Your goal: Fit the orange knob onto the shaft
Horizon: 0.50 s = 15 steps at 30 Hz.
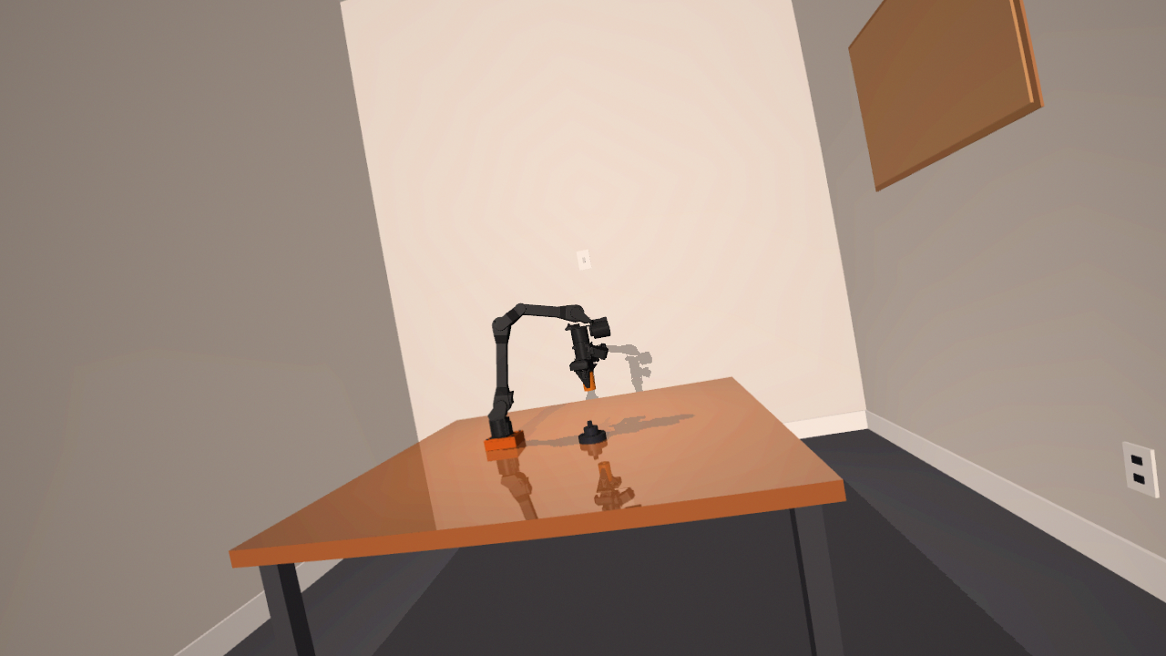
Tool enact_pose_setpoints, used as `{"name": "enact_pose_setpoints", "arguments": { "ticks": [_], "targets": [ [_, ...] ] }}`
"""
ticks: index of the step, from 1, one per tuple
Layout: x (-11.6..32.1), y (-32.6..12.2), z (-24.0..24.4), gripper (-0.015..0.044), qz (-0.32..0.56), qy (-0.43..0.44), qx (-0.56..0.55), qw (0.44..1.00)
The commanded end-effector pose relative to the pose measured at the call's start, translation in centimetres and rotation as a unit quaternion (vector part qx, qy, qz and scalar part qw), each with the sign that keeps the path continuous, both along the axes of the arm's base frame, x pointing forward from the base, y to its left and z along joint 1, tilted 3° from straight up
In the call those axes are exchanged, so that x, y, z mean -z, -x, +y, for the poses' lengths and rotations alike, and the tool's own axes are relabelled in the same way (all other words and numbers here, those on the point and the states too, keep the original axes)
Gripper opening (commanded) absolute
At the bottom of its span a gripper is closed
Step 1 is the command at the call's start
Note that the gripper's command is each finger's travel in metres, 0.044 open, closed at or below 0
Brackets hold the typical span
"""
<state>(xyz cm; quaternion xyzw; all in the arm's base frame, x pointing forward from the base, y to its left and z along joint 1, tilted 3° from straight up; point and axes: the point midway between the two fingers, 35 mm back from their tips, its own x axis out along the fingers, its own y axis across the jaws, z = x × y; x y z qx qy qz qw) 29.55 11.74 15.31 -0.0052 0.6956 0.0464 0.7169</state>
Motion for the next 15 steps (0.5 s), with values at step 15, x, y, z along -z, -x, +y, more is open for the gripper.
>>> {"name": "enact_pose_setpoints", "arguments": {
  "ticks": [15],
  "targets": [
    [1.6, -2.2, -4.9, 0.0000, -0.001, 0.003, 0.004, 1.000]
  ]
}}
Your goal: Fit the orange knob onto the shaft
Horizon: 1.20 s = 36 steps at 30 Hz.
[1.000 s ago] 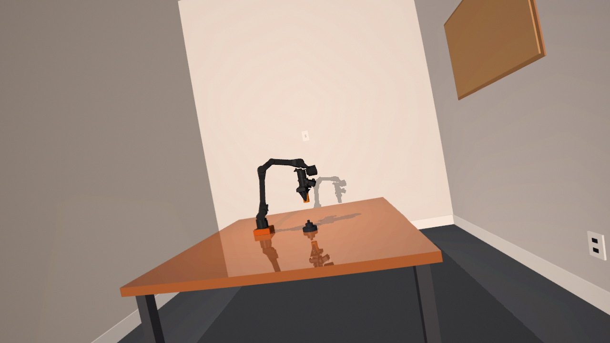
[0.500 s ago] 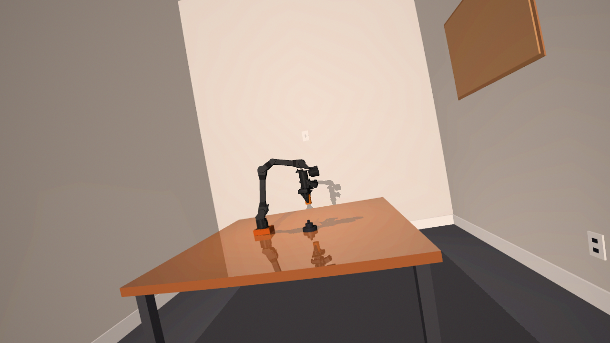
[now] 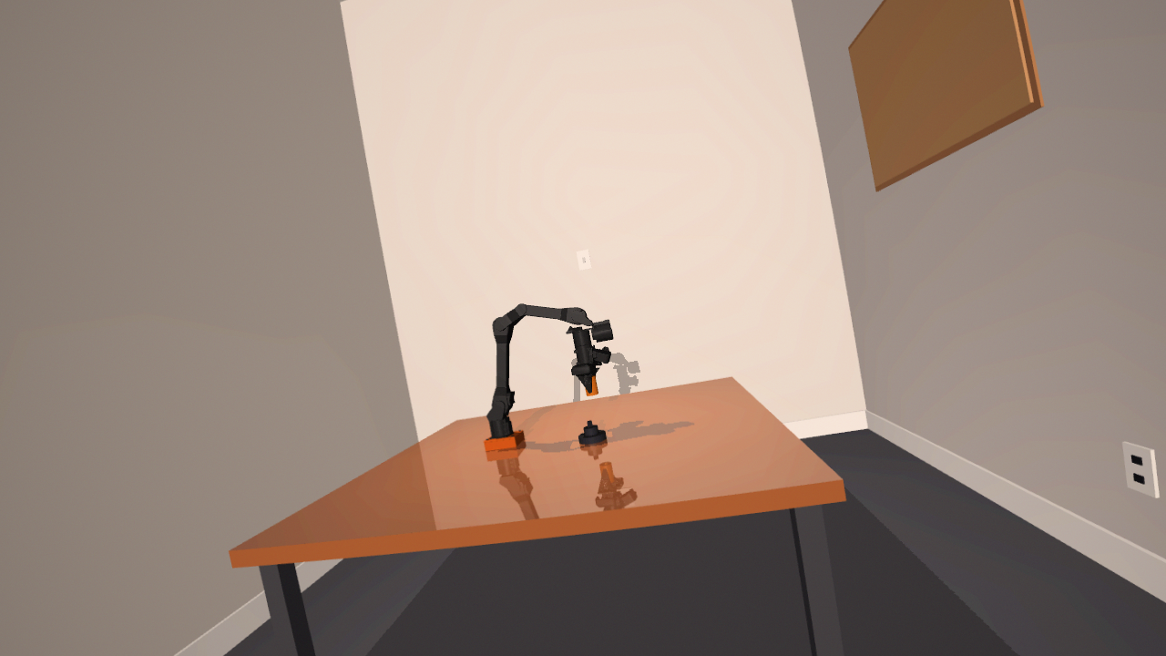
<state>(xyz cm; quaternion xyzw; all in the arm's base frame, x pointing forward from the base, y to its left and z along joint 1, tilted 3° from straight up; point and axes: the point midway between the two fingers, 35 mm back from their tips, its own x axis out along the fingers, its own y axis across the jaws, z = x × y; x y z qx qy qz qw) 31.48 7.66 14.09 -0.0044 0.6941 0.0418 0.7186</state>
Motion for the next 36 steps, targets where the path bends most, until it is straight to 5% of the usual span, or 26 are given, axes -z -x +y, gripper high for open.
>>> {"name": "enact_pose_setpoints", "arguments": {
  "ticks": [1, 36],
  "targets": [
    [0.4, -0.4, -1.1, 0.0000, 0.000, 0.000, 0.001, 1.000],
    [3.5, -1.9, -11.7, 0.0000, 0.003, 0.006, -0.006, 1.000]
  ]
}}
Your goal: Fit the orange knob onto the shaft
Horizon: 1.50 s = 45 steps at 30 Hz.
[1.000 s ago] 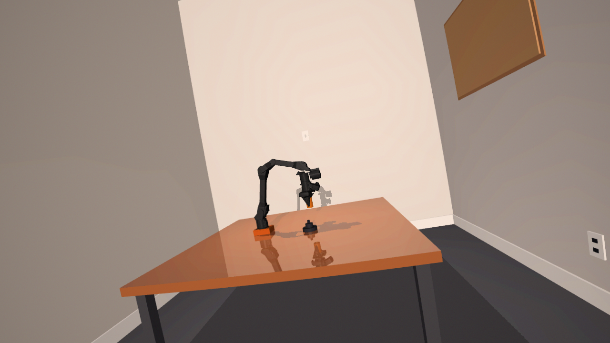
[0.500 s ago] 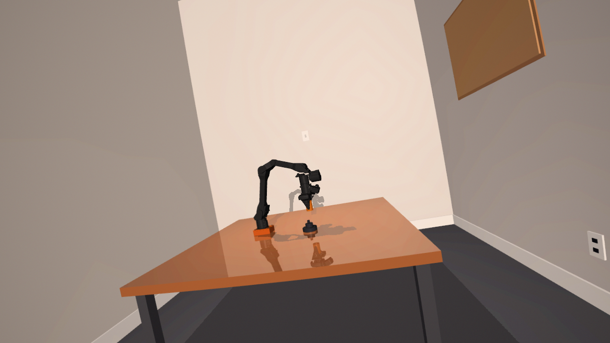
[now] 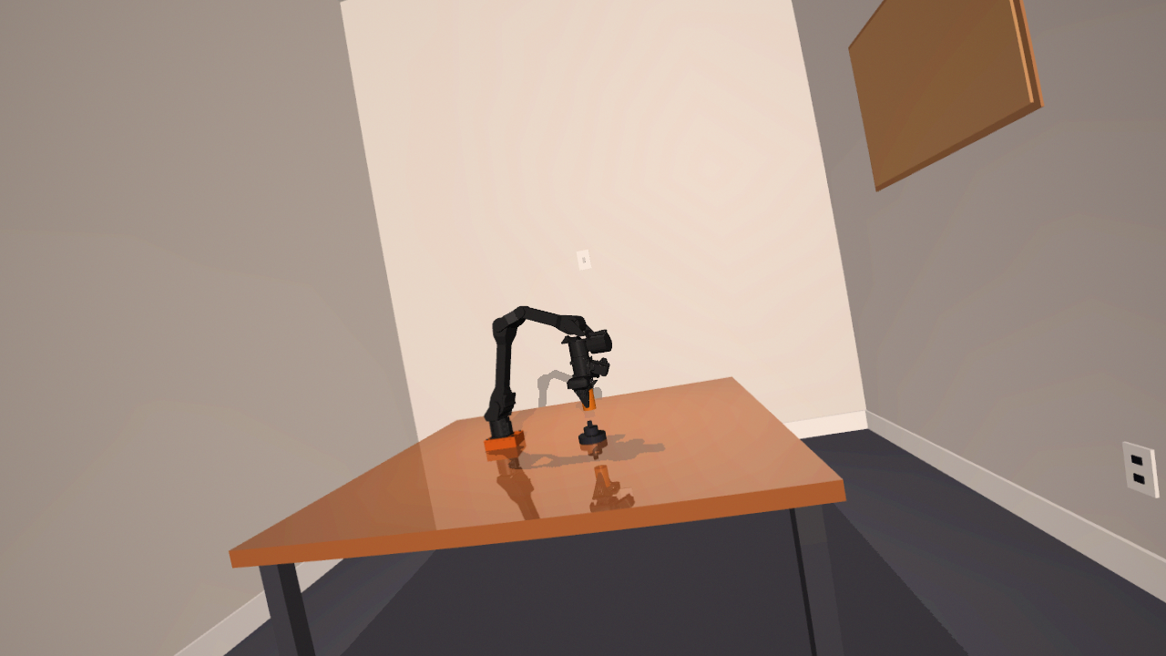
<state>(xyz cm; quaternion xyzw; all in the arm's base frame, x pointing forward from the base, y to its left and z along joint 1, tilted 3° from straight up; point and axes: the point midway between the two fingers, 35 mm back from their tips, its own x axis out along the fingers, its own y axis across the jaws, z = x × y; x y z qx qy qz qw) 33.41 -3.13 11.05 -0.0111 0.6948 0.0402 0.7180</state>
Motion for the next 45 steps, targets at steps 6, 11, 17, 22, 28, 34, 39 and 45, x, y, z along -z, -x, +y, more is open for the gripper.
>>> {"name": "enact_pose_setpoints", "arguments": {
  "ticks": [6, 11, 17, 22, 28, 34, 39, 45],
  "targets": [
    [0.8, 0.1, -2.0, 0.0000, 0.003, 0.000, -0.003, 1.000],
    [1.7, 0.0, -2.0, 0.0000, 0.003, 0.000, -0.003, 1.000],
    [3.3, 0.0, -1.9, 0.0000, 0.003, 0.000, -0.003, 1.000],
    [3.2, 0.0, -1.9, 0.0000, 0.003, 0.000, -0.002, 1.000],
    [3.2, 0.0, -1.9, 0.0000, 0.003, 0.000, -0.002, 1.000],
    [3.3, 0.0, -1.9, 0.0000, 0.003, 0.000, -0.002, 1.000],
    [3.3, 0.0, -1.9, 0.0000, 0.003, 0.000, -0.002, 1.000],
    [3.3, 0.0, -1.9, 0.0000, 0.003, 0.000, -0.002, 1.000]
  ]
}}
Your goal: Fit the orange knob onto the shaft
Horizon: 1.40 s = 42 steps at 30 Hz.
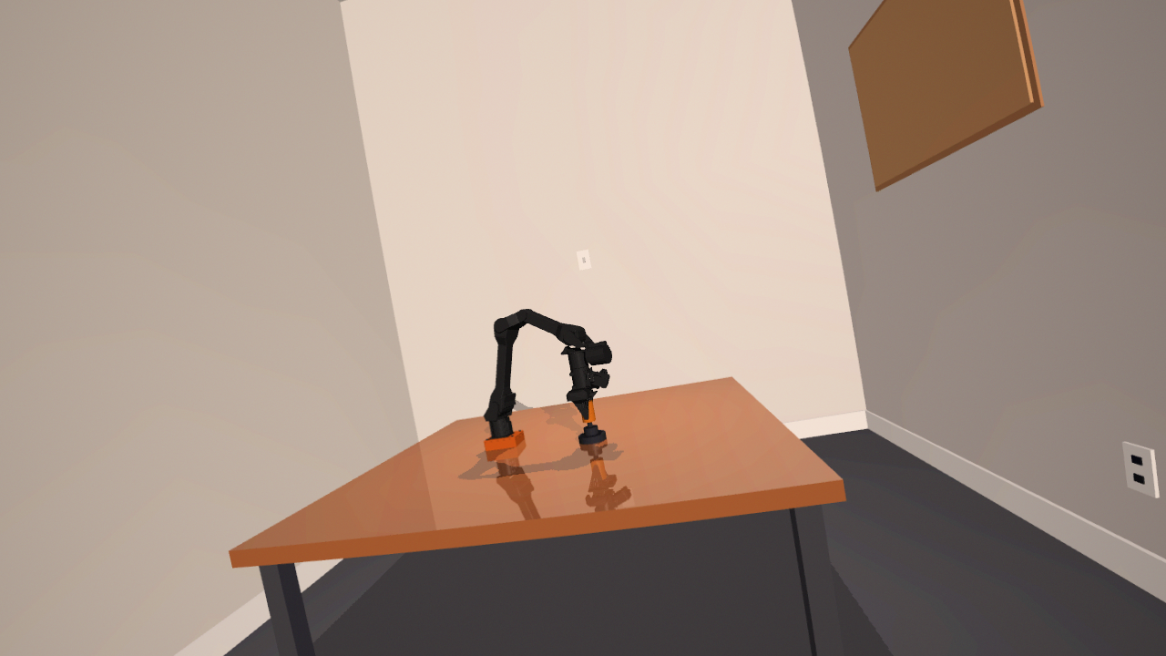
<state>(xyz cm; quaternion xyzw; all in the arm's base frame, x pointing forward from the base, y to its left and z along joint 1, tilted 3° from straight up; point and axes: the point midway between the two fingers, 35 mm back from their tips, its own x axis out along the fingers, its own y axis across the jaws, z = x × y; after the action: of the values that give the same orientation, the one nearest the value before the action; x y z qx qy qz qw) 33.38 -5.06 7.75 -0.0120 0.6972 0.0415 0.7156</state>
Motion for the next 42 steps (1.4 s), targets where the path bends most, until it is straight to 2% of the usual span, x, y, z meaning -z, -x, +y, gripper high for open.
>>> {"name": "enact_pose_setpoints", "arguments": {
  "ticks": [1, 16, 23, 42],
  "targets": [
    [0.04, 0.00, 0.00, 0.0000, 0.000, 0.000, 0.000, 1.000],
    [-0.46, 0.01, -0.01, 0.0000, 0.000, 0.000, -0.004, 1.000],
    [-0.49, -0.23, -0.06, 0.0000, -0.005, 0.003, -0.104, 0.995],
    [0.01, 0.16, 0.03, 0.0000, -0.005, 0.003, -0.104, 0.995]
  ]
}}
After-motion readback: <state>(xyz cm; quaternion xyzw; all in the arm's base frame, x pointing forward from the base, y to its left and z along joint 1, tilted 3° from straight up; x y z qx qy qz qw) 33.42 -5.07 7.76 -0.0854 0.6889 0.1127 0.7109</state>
